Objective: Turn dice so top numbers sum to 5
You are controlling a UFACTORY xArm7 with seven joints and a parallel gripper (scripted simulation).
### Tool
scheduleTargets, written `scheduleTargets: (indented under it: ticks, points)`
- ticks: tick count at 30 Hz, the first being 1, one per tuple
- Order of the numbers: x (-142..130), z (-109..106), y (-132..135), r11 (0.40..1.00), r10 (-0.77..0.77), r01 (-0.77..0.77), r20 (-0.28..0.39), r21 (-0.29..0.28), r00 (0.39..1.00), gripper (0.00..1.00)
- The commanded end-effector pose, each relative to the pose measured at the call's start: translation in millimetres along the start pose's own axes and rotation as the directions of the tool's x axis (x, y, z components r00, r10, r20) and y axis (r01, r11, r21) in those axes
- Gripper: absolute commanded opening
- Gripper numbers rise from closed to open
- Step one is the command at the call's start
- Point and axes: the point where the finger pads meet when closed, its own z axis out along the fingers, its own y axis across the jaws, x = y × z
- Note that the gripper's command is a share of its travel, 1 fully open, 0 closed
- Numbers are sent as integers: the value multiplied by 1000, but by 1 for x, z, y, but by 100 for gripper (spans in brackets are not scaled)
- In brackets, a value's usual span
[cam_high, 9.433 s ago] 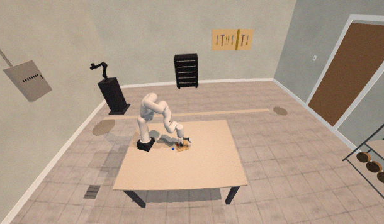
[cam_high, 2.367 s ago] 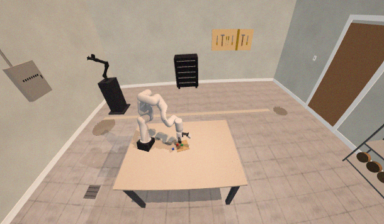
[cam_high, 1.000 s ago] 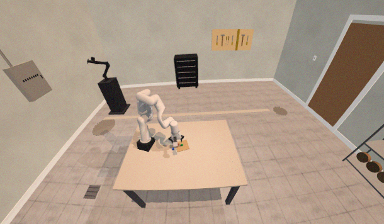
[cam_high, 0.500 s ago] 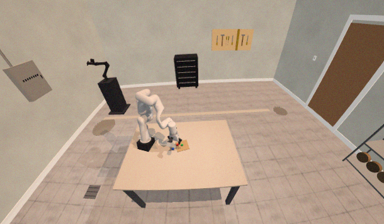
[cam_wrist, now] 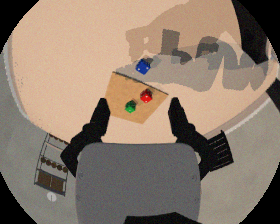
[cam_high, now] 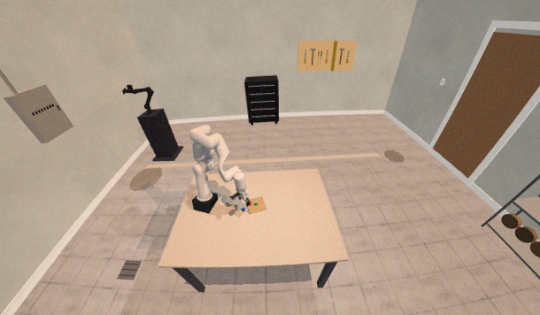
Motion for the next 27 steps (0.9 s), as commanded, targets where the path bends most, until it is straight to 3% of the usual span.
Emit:
scheduleTargets:
  ticks: [1,3,9,13,24,25,27]
  points:
    - [3,-1,0,995,98,-98,-13,4,995,100]
    - [7,0,2,976,220,-220,-12,6,975,100]
    - [13,1,4,925,379,-379,-10,8,925,100]
    - [18,2,6,862,508,-508,-9,10,862,100]
    - [21,2,8,815,580,-580,-7,10,815,100]
    - [21,2,8,815,580,-580,-7,10,815,36]
    - [21,2,8,815,580,-580,-7,10,815,36]
